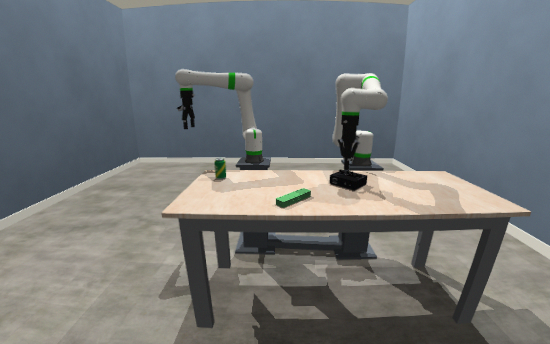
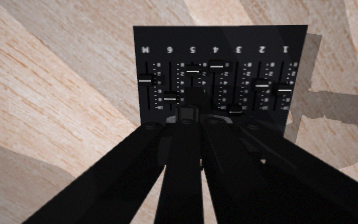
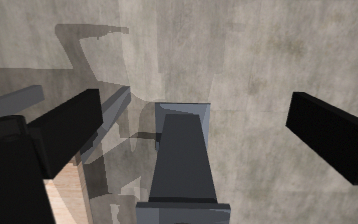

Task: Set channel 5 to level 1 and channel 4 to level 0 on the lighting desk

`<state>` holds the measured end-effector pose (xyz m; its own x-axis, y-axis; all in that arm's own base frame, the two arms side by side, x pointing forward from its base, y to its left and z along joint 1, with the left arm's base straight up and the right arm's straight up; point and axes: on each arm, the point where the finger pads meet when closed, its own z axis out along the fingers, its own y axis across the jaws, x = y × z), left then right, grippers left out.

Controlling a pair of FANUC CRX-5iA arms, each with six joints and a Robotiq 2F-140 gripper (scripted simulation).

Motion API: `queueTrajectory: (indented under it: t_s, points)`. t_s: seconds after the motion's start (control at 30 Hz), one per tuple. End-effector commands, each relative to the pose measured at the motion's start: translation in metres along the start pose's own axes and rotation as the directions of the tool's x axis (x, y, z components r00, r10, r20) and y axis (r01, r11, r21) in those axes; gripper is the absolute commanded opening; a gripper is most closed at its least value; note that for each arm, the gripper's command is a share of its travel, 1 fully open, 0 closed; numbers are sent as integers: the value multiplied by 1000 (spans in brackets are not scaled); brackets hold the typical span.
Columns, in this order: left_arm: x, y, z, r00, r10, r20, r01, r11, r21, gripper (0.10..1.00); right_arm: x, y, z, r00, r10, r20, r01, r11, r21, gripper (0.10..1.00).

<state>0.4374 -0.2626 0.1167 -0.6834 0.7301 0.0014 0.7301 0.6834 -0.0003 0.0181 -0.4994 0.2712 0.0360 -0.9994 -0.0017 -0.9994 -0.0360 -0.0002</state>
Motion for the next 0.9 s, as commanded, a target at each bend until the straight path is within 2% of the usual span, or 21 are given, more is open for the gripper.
queueTrajectory:
  t_s: [0.0, 0.2, 0.67, 0.7, 0.87]
  points:
    - [0, 0, -7, 1000, 0, 1, 0, 1000, 0, 99, 0, 0, -1, 1000, 0, -2, 0, 1000, 0, 1000]
    - [0, 0, -17, 1000, 0, 1, 0, 1000, 0, 99, 0, 0, -1, 1000, 0, -2, 0, 1000, 0, 1000]
    - [0, 0, -18, 1000, 0, 1, 0, 1000, 0, 99, 0, 0, -1, 1000, 0, -2, 0, 1000, 0, 1000]
    - [0, 0, -18, 1000, 0, 1, 0, 1000, 0, 1000, 0, 0, -1, 1000, 0, -2, 0, 1000, 0, 1000]
    - [0, 0, -22, 1000, 0, 1, 0, 1000, 0, 1000, 0, 0, -1, 1000, 0, -2, 0, 1000, 0, 1000]
